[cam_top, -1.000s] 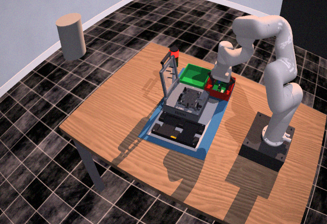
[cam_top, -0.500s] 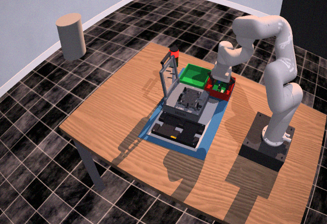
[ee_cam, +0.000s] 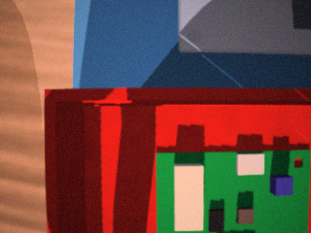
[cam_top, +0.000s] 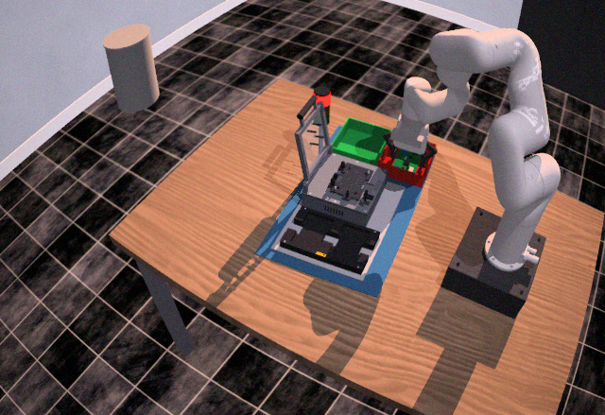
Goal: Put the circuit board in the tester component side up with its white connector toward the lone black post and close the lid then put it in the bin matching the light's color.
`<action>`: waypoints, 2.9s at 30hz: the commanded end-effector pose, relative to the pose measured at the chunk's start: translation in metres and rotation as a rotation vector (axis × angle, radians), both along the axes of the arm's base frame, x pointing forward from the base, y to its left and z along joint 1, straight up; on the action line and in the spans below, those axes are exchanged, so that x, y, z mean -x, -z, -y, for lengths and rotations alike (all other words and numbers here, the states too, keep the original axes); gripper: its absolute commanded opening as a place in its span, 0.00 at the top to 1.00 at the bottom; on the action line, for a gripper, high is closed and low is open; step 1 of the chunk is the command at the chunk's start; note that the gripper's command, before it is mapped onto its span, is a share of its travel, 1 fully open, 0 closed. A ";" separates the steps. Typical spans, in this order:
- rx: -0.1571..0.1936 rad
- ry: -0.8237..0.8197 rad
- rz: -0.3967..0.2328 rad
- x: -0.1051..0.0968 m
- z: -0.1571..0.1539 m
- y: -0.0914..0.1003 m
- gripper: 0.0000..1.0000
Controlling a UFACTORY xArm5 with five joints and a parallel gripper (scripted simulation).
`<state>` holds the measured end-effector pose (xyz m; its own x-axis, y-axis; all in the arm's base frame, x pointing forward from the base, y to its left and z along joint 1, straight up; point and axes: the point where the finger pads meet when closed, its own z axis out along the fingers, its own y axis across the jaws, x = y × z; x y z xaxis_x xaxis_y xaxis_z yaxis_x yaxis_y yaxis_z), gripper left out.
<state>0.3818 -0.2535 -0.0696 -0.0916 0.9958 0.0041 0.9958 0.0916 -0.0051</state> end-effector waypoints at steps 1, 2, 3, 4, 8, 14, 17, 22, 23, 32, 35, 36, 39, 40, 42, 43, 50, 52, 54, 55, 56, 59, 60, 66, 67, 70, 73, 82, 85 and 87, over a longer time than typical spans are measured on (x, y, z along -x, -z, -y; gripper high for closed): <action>0.005 0.000 0.008 -0.003 0.002 -0.003 0.00; 0.005 0.000 0.008 -0.003 0.002 -0.003 0.00; 0.005 0.000 0.008 -0.003 0.002 -0.003 0.00; 0.005 0.000 0.008 -0.003 0.002 -0.003 0.00; 0.005 0.000 0.008 -0.003 0.002 -0.003 0.00; 0.005 0.000 0.008 -0.003 0.002 -0.003 0.00; 0.005 0.000 0.008 -0.003 0.002 -0.003 0.00; 0.005 0.000 0.008 -0.003 0.002 -0.003 0.00; 0.005 0.000 0.008 -0.003 0.002 -0.003 0.00; 0.005 0.000 0.008 -0.003 0.002 -0.003 0.00; 0.005 0.000 0.008 -0.003 0.002 -0.003 0.00; 0.005 0.000 0.008 -0.003 0.002 -0.003 0.00; 0.005 0.000 0.008 -0.003 0.002 -0.003 0.00; 0.005 0.000 0.008 -0.003 0.002 -0.004 0.00; 0.005 0.000 0.008 -0.003 0.002 -0.006 0.00; 0.005 0.000 0.008 -0.003 0.002 -0.008 0.00; 0.005 0.000 0.008 -0.003 0.002 -0.031 0.00; 0.005 0.000 0.008 -0.003 0.002 -0.036 0.00; 0.005 0.000 0.008 -0.003 0.002 -0.049 0.00; 0.005 0.000 0.008 -0.003 0.002 -0.056 0.00; 0.005 0.000 0.008 -0.003 0.002 -0.063 0.00; 0.005 0.000 0.008 -0.003 0.002 -0.086 0.00; 0.005 0.000 0.008 -0.003 0.002 -0.093 0.00; 0.005 0.000 0.008 -0.003 0.002 -0.129 0.00; 0.005 0.000 0.008 -0.003 0.002 -0.129 0.00; 0.005 0.000 0.008 -0.003 0.002 -0.136 0.00; 0.005 0.000 0.008 -0.003 0.002 -0.142 0.00; 0.005 0.000 0.008 -0.003 0.002 -0.143 0.00; 0.005 0.000 0.008 -0.003 0.002 -0.143 0.00; 0.005 0.000 0.008 -0.003 0.002 -0.143 0.00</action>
